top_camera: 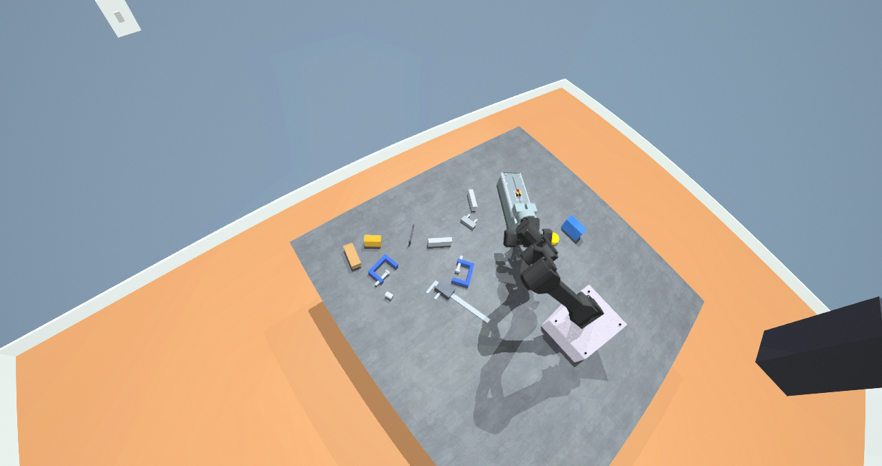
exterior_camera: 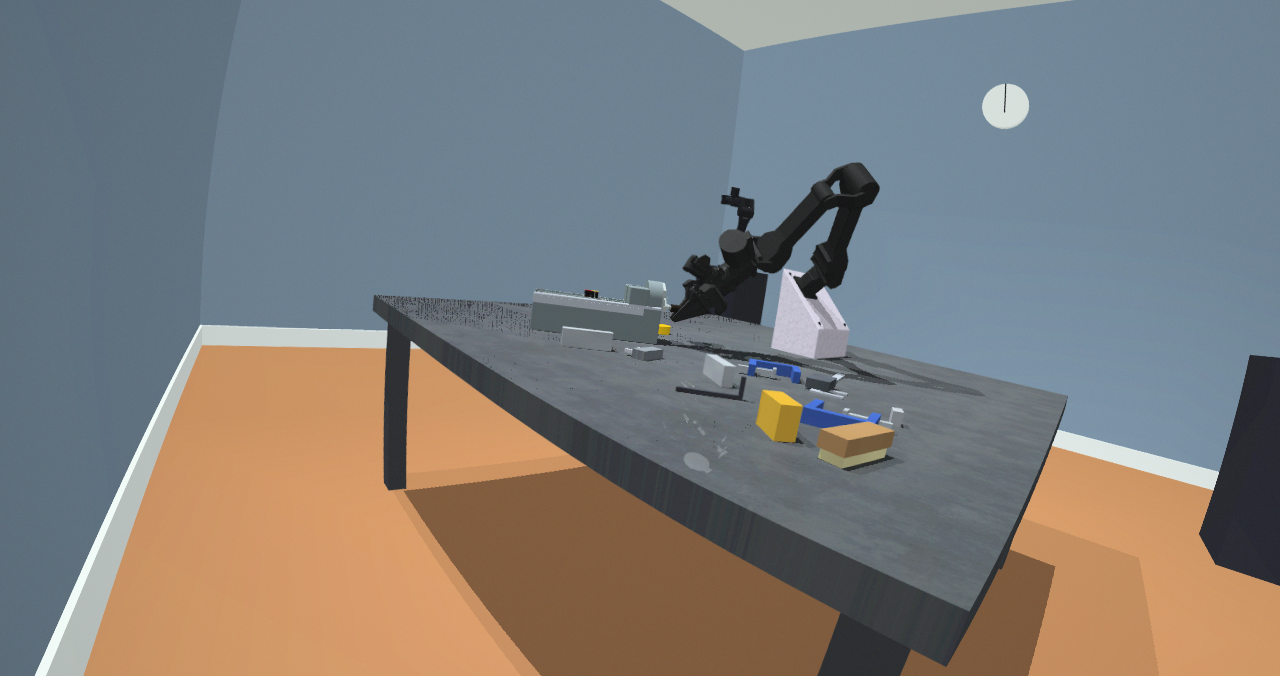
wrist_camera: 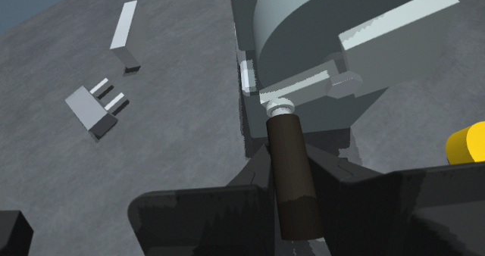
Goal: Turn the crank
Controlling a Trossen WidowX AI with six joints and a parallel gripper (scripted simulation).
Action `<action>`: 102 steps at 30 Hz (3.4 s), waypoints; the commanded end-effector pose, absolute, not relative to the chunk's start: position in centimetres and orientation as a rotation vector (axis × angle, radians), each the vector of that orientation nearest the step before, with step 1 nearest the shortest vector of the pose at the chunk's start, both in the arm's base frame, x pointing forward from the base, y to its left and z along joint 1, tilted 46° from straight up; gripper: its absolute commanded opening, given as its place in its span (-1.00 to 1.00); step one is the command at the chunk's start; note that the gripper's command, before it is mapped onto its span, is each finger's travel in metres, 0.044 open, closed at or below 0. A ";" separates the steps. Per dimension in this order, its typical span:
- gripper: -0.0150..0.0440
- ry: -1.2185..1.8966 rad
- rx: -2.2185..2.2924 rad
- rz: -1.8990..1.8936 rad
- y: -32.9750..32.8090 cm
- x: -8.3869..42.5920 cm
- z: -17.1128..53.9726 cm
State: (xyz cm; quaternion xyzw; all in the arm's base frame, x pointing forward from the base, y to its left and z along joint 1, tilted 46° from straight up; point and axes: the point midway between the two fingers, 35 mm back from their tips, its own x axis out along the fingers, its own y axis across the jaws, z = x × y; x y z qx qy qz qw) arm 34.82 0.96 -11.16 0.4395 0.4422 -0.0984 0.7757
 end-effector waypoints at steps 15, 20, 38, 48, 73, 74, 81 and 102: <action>-0.49 0.950 0.952 -0.205 -1.3 34.8 -9.0; -0.49 0.950 0.952 -0.205 -2.0 34.6 -8.9; -0.49 0.950 0.951 -0.205 -2.8 34.2 -9.0; -0.49 0.950 0.951 -0.205 -2.8 34.2 -9.0; -0.49 0.950 0.951 -0.205 -2.8 34.2 -9.0; -0.49 0.950 0.951 -0.205 -2.8 34.2 -9.0; -0.49 0.950 0.951 -0.205 -2.8 34.2 -9.0; -0.49 0.950 0.951 -0.205 -2.8 34.2 -9.0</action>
